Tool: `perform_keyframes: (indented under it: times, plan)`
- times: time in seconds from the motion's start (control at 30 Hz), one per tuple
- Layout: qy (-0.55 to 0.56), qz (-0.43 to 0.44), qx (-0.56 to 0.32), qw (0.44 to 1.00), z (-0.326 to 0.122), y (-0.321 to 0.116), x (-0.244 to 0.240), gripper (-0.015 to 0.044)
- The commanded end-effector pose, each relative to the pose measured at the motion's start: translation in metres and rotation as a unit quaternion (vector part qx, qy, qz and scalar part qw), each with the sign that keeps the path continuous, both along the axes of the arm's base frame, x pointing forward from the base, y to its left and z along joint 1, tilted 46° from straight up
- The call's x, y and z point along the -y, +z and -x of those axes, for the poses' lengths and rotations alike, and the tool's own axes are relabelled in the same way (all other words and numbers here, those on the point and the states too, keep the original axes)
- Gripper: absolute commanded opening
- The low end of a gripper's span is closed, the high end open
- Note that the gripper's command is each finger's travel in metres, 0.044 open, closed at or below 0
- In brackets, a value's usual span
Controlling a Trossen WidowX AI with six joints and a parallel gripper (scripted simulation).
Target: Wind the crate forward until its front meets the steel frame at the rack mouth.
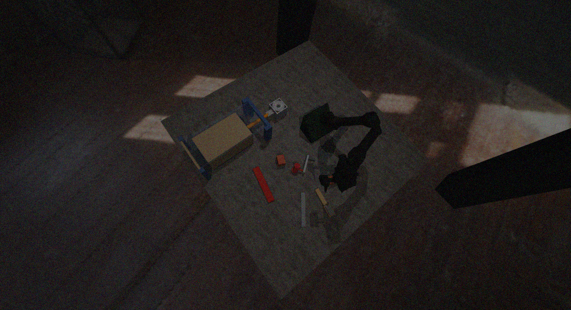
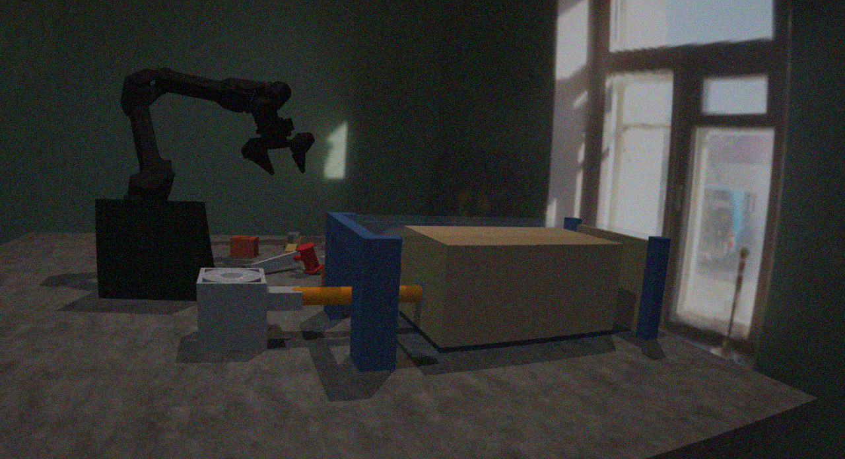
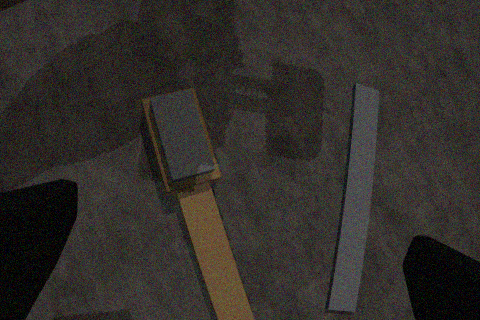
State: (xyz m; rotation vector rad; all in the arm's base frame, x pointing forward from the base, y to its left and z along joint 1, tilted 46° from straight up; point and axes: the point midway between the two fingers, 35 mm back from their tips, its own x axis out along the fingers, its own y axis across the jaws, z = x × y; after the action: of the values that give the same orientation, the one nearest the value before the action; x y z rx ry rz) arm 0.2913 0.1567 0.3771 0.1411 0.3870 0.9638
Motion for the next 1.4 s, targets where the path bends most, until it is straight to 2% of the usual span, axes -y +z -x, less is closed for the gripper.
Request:
perform_keyframes:
  times: [0.0,0.2,0.4,0.73,1.1,1.37]
  plan:
    - [-0.006,0.052,-0.076,0.996,-0.019,-0.071,0.013,0.0440]
    - [0.007,0.108,-0.185,0.977,-0.017,-0.164,0.035,0.0440]
    - [0.042,0.142,-0.301,0.942,0.013,-0.245,0.056,0.0440]
    - [0.045,0.143,-0.309,0.939,0.016,-0.250,0.056,0.0440]
    - [0.046,0.143,-0.308,0.939,0.010,-0.283,0.031,0.0440]
    - [0.045,0.142,-0.308,0.940,0.010,-0.287,0.028,0.0440]
